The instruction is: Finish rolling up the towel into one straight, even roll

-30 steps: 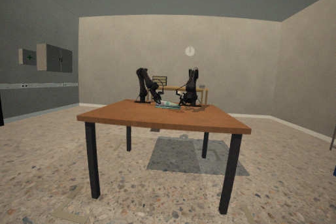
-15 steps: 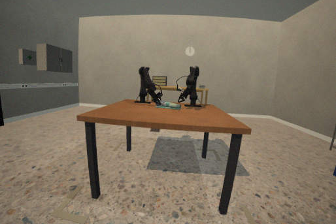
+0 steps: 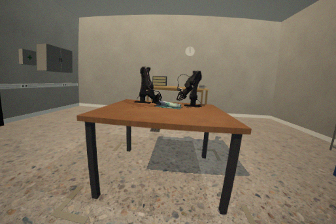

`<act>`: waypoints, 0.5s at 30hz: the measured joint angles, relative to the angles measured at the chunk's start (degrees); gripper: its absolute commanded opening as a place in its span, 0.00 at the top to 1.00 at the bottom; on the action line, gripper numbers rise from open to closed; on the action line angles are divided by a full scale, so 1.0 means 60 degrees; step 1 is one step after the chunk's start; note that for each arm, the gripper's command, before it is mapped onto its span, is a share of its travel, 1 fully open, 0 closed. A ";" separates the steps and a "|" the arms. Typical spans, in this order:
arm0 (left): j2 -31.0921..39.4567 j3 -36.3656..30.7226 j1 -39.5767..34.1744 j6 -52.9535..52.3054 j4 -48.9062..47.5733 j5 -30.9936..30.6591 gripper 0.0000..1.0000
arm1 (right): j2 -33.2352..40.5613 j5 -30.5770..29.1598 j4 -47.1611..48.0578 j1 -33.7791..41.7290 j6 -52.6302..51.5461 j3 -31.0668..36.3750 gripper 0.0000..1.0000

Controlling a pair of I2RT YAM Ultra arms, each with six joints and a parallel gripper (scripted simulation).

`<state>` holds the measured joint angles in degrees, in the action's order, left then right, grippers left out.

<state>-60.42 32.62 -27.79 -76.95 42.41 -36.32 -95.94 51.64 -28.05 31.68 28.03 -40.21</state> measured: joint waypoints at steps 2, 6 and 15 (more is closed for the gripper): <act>0.0452 -0.0328 -0.0171 0.0215 -0.0415 0.0146 0.02 | -0.0197 0.0182 -0.0229 -0.0066 0.0120 -0.0131 0.70; 0.0721 -0.0557 -0.0328 0.0528 -0.0984 0.0379 0.02 | -0.0437 0.0412 -0.0594 -0.0124 0.0328 -0.0288 0.70; 0.0346 -0.0554 -0.0226 0.0310 -0.1410 0.0433 0.02 | -0.0732 0.0637 -0.0758 -0.0124 0.0565 -0.0313 0.70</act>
<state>-58.35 29.30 -29.15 -75.09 33.95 -33.71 -100.33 55.46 -32.60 30.94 31.42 -42.09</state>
